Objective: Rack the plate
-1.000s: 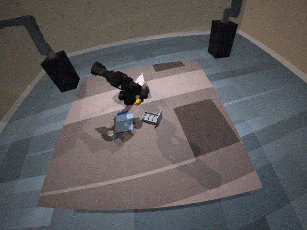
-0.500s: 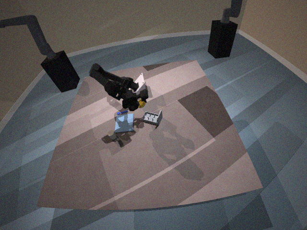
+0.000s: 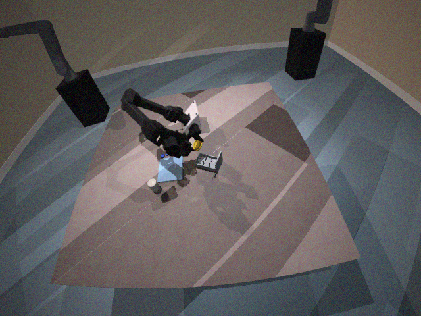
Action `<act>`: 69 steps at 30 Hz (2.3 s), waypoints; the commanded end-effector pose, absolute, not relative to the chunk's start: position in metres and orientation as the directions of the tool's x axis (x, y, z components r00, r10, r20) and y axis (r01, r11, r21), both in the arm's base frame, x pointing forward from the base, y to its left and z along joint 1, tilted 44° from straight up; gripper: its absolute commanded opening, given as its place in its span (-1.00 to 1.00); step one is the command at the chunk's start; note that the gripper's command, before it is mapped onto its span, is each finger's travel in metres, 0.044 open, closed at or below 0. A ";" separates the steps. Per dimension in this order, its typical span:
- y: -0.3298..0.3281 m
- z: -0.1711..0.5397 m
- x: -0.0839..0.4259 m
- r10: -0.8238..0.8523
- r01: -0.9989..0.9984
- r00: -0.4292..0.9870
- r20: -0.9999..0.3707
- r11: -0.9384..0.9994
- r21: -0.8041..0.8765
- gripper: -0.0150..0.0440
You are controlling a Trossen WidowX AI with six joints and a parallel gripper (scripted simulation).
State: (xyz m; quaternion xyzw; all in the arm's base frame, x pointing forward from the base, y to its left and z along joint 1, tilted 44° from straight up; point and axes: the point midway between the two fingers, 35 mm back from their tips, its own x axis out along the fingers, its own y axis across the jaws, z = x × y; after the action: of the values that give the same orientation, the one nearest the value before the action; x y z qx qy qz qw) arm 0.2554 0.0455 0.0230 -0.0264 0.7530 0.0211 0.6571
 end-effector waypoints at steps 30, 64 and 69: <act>0.018 0.002 0.260 0.435 -0.694 0.224 -0.872 0.700 0.171 -0.49; -0.005 0.015 0.251 0.552 -0.837 0.546 -0.630 0.386 -0.387 -0.49; -0.005 0.014 0.251 0.552 -0.838 0.546 -0.630 0.386 -0.387 -0.49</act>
State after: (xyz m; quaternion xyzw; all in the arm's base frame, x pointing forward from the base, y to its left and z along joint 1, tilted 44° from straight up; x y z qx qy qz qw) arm 0.2518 -0.0061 0.0139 -0.3463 0.2096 0.4298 0.8071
